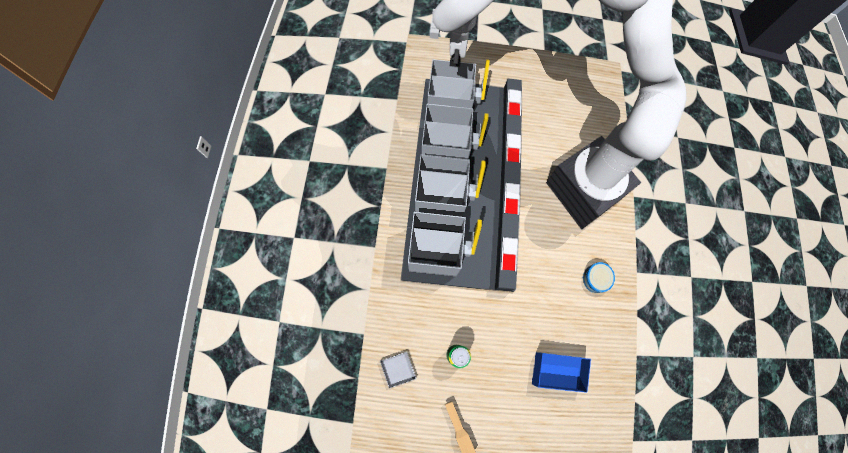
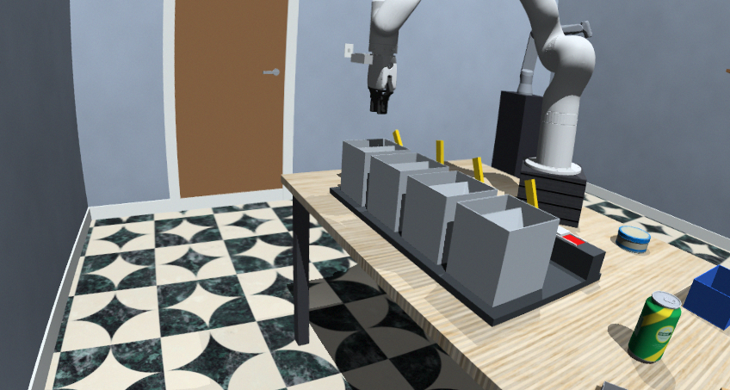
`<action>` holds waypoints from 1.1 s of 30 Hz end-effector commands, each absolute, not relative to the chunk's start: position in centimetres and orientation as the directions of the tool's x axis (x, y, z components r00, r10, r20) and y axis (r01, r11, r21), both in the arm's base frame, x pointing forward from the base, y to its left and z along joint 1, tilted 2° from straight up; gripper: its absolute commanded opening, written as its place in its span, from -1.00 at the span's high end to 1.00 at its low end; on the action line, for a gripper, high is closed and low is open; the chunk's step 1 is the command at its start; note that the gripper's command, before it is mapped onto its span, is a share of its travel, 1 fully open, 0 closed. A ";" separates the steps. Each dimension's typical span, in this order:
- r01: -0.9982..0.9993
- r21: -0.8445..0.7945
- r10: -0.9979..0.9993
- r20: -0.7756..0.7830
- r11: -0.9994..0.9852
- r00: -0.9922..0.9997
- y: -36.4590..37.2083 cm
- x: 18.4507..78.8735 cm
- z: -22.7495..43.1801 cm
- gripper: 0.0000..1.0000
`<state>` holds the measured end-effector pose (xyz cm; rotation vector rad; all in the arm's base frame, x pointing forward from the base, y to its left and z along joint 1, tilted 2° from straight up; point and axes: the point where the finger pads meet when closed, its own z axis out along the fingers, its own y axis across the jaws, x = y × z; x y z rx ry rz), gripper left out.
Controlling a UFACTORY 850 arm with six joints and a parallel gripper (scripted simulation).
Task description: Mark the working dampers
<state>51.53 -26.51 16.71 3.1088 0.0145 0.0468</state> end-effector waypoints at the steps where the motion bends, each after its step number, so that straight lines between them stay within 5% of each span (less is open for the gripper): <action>1: 0.009 0.033 0.010 0.032 -0.999 0.999 -26.5 51.6 16.8 0.22; 25: 0.009 0.032 0.010 0.028 -0.999 1.000 -8.3 51.5 16.2 0.22; 33: 0.009 0.032 0.010 0.028 -0.999 1.000 -7.9 51.4 16.2 0.22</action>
